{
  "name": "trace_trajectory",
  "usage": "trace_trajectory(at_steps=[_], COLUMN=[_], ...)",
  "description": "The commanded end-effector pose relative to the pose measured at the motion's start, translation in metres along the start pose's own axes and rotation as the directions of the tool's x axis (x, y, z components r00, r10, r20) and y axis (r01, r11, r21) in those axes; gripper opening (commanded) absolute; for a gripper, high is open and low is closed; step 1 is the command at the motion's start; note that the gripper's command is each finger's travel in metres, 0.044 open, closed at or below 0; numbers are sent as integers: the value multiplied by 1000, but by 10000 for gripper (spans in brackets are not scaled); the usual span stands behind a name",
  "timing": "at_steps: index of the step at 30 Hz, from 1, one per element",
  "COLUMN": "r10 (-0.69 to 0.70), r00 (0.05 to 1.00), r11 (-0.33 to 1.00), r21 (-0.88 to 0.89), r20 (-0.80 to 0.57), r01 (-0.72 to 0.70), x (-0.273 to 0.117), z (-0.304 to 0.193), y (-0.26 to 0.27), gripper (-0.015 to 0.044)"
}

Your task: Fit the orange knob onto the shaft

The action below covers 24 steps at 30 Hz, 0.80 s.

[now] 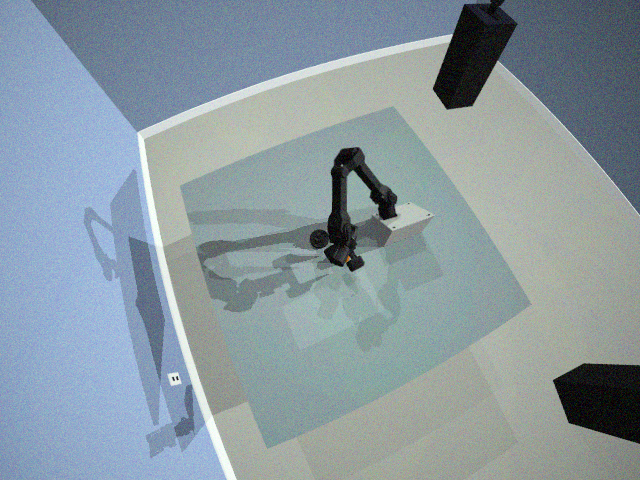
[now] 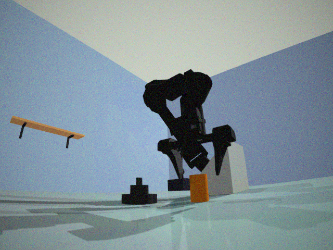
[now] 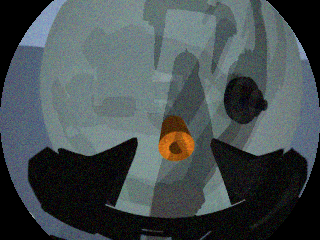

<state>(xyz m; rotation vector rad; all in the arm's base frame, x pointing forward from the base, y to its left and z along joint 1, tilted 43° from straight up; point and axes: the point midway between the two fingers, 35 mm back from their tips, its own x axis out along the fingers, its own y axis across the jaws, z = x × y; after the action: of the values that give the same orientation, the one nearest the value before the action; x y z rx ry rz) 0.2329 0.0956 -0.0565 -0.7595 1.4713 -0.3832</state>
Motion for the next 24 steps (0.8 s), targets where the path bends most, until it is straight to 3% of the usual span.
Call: trace_trajectory(at_steps=[1,24], r10=[-8,-11], r00=[1000,1000], r11=[1000,1000], r21=[-6,-5], r20=[-6,-7], r01=[8,11], x=[8,45], z=[-1,-3], y=[-1,-2], gripper=[440,440])
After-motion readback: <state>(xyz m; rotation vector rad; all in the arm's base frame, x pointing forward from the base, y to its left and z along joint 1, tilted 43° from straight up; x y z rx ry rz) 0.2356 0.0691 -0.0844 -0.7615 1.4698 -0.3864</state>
